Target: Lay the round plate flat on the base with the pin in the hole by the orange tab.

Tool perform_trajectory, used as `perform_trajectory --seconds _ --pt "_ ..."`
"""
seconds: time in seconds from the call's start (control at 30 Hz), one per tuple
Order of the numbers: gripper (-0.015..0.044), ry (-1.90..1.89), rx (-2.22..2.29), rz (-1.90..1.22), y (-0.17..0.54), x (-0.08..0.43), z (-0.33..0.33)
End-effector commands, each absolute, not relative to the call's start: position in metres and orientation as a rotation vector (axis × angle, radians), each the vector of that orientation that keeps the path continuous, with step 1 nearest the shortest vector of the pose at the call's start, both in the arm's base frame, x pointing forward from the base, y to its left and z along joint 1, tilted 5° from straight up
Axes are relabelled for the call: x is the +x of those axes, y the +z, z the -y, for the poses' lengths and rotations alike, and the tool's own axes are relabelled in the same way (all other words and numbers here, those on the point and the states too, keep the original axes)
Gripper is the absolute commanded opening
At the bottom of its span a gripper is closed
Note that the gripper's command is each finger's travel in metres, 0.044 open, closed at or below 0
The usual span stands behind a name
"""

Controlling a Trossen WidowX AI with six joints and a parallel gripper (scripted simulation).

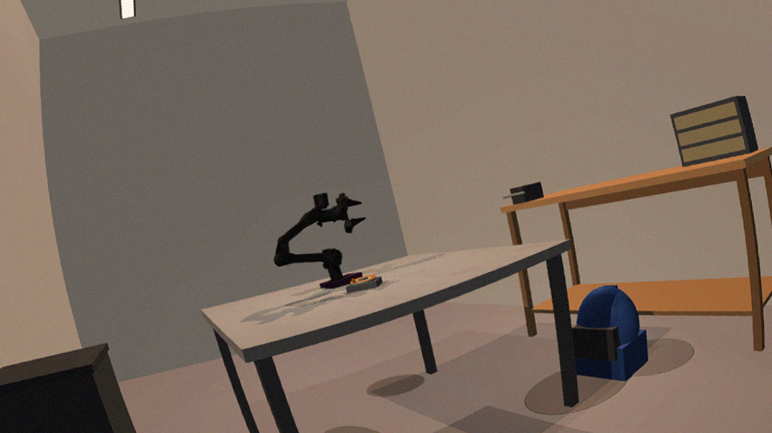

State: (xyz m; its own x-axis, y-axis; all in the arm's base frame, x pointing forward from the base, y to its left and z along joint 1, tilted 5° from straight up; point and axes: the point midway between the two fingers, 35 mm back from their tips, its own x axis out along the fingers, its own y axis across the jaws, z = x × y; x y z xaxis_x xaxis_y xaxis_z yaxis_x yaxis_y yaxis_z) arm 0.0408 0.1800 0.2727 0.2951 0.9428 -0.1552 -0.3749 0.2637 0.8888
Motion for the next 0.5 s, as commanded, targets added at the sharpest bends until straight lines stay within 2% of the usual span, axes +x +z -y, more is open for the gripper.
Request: perform_trajectory --seconds 0.0,0.3,0.47 --pt "0.0374 1.032 0.852 -0.811 0.272 0.042 -0.181" --pt "0.0137 0.743 0.511 -0.732 0.258 0.1 -0.197" --pt "0.0006 0.534 0.308 -0.752 0.245 0.15 -0.193"
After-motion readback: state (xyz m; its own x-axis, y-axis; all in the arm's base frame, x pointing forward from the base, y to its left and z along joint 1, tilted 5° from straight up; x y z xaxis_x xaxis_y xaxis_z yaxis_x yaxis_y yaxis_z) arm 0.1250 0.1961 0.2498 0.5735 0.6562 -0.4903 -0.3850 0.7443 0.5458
